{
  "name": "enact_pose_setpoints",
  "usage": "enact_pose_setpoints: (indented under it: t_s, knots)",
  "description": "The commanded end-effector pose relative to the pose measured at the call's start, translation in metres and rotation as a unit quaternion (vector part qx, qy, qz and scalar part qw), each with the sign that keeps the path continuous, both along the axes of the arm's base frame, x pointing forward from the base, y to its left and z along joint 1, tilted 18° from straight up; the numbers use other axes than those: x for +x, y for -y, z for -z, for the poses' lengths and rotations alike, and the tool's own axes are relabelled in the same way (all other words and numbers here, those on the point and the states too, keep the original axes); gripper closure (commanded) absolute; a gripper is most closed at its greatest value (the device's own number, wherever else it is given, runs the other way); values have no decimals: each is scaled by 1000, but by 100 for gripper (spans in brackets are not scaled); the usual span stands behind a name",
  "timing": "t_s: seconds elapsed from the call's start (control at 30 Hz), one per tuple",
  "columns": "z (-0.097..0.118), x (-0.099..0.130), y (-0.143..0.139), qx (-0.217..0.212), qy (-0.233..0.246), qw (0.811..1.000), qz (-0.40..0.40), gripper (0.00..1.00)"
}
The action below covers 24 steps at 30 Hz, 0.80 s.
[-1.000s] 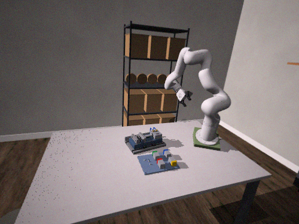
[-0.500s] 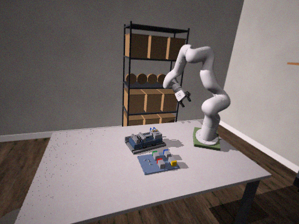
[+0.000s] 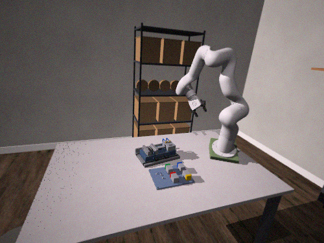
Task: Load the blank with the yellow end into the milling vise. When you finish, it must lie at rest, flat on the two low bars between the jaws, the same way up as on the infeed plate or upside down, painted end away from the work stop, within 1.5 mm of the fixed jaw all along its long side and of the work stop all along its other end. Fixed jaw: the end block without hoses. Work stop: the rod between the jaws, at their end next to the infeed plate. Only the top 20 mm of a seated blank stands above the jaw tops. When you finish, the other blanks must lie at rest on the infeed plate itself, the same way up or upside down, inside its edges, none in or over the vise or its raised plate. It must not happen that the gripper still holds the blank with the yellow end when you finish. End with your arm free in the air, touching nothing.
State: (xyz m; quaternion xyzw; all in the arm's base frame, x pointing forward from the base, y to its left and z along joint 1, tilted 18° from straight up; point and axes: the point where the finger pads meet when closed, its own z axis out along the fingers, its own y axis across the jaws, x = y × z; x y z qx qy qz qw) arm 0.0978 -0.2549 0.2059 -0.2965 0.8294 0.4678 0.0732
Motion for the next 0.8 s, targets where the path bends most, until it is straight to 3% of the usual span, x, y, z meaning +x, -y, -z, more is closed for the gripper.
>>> enact_pose_setpoints:
  t_s: [0.0, 0.33, 0.57, 0.77]
  knots:
    - [-1, 1, 0, -4, 4, 1000, -2, 0]
    - [-12, 26, -23, -63, 79, 993, -59, 0]
    - [-12, 26, -23, -63, 79, 993, -59, 0]
    - [-19, 41, -37, -97, 122, 983, -92, 0]
